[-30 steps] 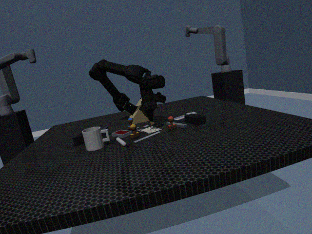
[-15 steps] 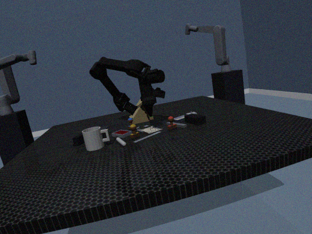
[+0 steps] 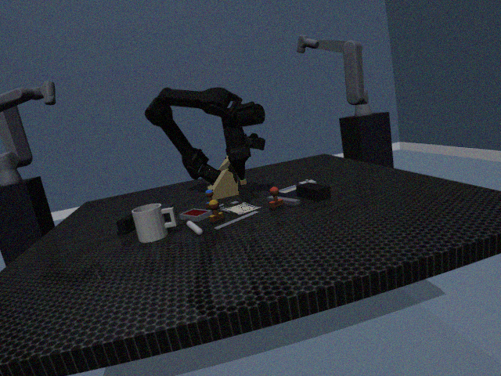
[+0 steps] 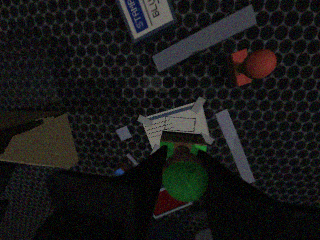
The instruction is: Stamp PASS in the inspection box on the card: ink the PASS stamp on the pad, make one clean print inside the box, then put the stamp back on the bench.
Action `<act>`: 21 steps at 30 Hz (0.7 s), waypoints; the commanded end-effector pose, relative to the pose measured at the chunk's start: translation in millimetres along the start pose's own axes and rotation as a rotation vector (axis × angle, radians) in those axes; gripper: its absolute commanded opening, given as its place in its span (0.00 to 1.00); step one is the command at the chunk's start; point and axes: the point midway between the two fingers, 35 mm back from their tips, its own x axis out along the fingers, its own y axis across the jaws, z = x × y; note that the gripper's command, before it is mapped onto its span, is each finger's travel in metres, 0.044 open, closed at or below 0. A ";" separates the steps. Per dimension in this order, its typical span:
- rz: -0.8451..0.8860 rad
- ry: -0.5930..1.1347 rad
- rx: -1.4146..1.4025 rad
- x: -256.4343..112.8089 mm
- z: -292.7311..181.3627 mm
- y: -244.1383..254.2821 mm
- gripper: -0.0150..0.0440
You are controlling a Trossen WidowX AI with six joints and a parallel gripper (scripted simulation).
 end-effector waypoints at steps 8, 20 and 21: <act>0.008 -0.004 -0.006 -1.9 49.4 57.3 0.25; 0.008 -0.001 -0.004 1.6 61.9 77.0 0.25; 0.008 -0.001 -0.004 3.3 62.1 76.8 0.25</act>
